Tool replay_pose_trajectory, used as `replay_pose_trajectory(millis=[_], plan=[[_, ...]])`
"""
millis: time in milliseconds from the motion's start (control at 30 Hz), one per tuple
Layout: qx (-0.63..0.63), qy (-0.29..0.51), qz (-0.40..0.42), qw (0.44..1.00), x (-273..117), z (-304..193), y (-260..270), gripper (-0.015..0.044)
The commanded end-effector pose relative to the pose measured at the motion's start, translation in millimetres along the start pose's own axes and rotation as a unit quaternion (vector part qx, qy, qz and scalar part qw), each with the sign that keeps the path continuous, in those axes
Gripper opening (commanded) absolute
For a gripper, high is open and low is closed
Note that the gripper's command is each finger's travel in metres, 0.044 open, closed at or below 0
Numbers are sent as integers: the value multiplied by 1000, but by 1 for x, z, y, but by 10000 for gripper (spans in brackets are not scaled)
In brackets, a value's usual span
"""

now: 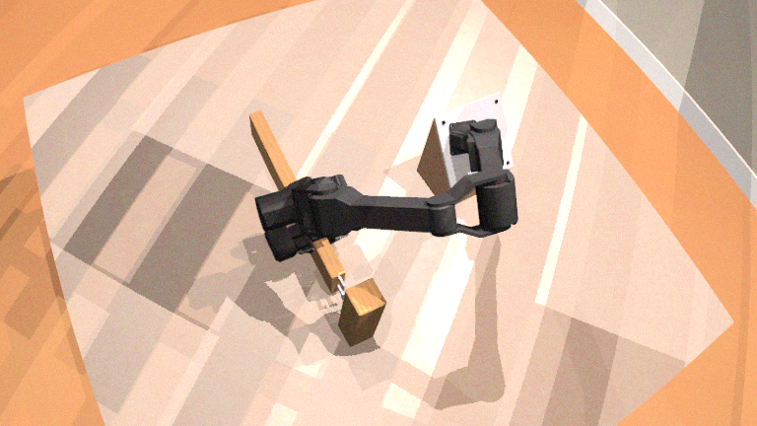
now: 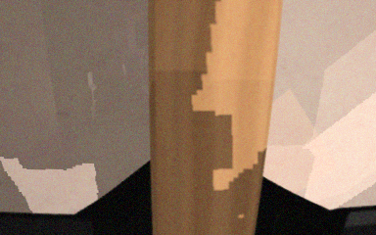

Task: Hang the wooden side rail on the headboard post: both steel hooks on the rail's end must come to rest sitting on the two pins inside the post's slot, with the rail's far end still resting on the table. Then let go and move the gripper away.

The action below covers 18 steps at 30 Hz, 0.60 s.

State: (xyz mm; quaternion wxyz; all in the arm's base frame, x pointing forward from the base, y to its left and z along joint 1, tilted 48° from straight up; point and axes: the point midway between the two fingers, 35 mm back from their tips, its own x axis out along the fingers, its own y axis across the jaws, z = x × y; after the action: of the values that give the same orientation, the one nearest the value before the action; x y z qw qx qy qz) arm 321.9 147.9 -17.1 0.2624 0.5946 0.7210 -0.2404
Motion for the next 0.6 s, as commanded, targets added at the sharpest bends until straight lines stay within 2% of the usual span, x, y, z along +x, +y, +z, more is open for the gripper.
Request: replay_pose_trajectory(millis=[0, 567], plan=[[0, -3, 10, 1000, -8, 2, 4, 0], [0, -3, 10, 1000, -11, 2, 4, 0]])
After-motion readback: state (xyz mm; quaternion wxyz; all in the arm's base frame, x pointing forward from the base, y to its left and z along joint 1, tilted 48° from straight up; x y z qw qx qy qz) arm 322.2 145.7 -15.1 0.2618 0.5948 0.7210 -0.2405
